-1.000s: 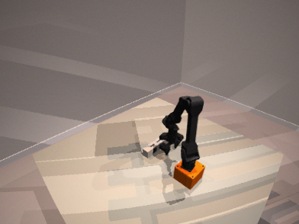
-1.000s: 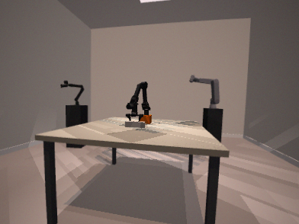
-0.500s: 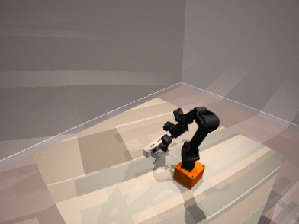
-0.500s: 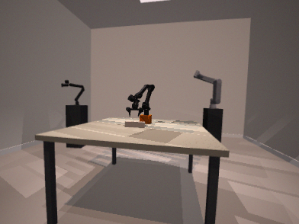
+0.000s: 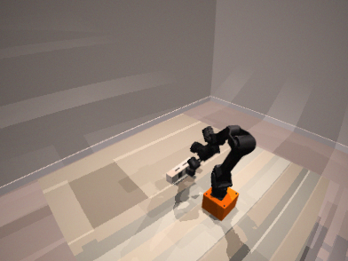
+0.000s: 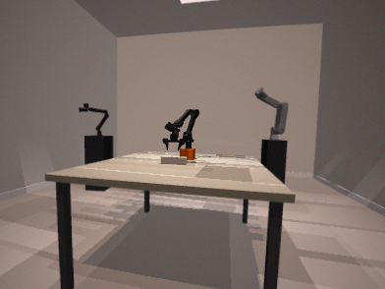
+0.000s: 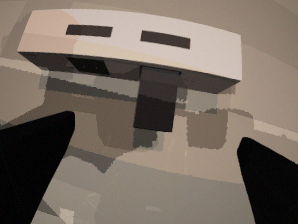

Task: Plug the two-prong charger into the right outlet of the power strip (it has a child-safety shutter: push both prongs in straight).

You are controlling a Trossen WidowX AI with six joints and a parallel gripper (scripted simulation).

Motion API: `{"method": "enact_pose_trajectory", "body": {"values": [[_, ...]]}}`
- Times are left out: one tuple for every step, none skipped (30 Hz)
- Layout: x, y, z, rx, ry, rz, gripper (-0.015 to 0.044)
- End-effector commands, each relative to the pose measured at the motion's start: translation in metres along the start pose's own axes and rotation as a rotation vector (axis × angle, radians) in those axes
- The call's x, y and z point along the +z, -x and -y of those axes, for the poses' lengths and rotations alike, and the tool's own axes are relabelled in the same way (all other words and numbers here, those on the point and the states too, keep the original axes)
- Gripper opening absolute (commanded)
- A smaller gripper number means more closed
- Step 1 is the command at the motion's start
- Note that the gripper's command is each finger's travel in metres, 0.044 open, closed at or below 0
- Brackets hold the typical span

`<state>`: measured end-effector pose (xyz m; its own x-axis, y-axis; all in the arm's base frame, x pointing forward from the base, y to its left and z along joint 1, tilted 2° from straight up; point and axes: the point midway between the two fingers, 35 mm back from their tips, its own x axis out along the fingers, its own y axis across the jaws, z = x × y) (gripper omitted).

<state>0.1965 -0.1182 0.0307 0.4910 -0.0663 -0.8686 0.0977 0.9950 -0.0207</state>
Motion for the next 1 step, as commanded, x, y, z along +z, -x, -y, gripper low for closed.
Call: {"method": "enact_pose_trajectory", "body": {"values": [[0.0012,0.0007,-0.0004,0.001,0.008,0.009,0.0440]]}}
